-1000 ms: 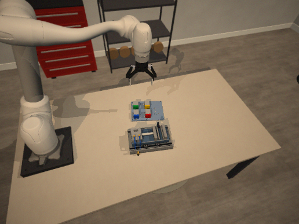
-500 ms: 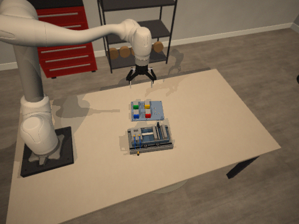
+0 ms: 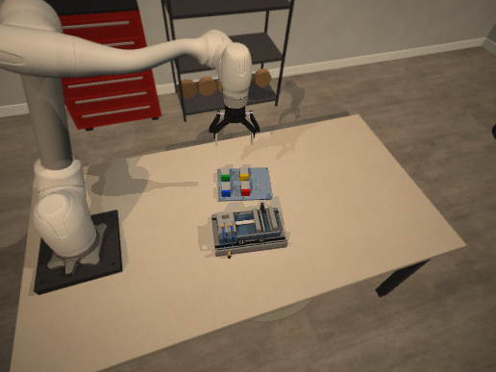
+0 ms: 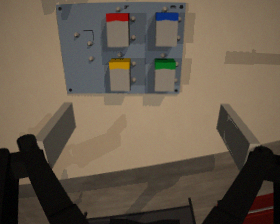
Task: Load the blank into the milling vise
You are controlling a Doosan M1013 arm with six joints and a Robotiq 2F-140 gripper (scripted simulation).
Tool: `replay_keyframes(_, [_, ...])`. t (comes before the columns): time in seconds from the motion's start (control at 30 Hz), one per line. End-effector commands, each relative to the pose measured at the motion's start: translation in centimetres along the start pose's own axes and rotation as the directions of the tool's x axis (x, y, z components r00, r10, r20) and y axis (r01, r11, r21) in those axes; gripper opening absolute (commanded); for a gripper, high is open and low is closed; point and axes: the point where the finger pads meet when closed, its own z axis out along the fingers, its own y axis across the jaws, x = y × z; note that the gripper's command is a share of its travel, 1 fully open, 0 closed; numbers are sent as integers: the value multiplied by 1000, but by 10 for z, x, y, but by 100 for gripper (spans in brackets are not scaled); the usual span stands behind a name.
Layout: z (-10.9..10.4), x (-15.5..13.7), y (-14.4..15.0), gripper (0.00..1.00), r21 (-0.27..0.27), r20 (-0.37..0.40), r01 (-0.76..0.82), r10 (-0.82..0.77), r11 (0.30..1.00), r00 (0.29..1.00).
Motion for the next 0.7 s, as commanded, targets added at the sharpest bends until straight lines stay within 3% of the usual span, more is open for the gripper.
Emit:
replay_keyframes(0.0, [-1, 0, 0, 100, 0, 0, 0, 0, 1000, 1000])
replay_keyframes(0.67, [-6, -12, 0, 100, 0, 0, 0, 0, 1000, 1000])
